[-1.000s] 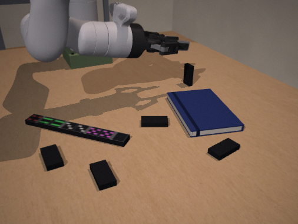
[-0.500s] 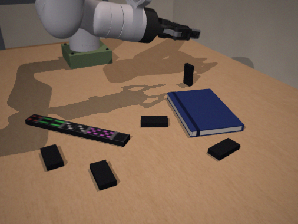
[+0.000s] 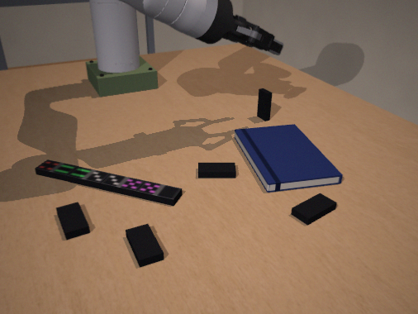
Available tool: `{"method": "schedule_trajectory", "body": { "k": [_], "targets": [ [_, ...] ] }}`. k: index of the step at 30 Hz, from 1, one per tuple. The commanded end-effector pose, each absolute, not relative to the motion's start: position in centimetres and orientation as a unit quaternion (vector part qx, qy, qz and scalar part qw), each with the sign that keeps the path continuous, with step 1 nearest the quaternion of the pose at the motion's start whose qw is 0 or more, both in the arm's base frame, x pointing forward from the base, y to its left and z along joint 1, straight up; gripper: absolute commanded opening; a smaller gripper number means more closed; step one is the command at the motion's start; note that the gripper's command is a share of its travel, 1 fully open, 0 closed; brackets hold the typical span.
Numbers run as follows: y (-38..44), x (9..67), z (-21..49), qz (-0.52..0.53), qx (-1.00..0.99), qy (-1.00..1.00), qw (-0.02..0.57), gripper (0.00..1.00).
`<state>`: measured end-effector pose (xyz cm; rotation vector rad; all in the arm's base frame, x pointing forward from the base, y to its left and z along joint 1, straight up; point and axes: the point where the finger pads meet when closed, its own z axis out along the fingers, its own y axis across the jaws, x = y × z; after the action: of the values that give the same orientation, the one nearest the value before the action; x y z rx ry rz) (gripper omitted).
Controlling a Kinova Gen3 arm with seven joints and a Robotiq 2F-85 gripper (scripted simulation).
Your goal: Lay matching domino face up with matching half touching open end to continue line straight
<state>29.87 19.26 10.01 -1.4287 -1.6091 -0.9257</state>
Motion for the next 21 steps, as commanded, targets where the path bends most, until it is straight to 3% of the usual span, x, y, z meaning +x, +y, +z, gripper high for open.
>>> {"method": "schedule_trajectory", "body": {
  "k": [1, 21],
  "targets": [
    [19.44, 29.82, 9.97, -0.337, -0.573, -0.654, 0.362, 0.49],
    [20.11, 29.72, 9.98, -0.237, -0.603, -0.720, 0.250, 0.49]
  ]
}}
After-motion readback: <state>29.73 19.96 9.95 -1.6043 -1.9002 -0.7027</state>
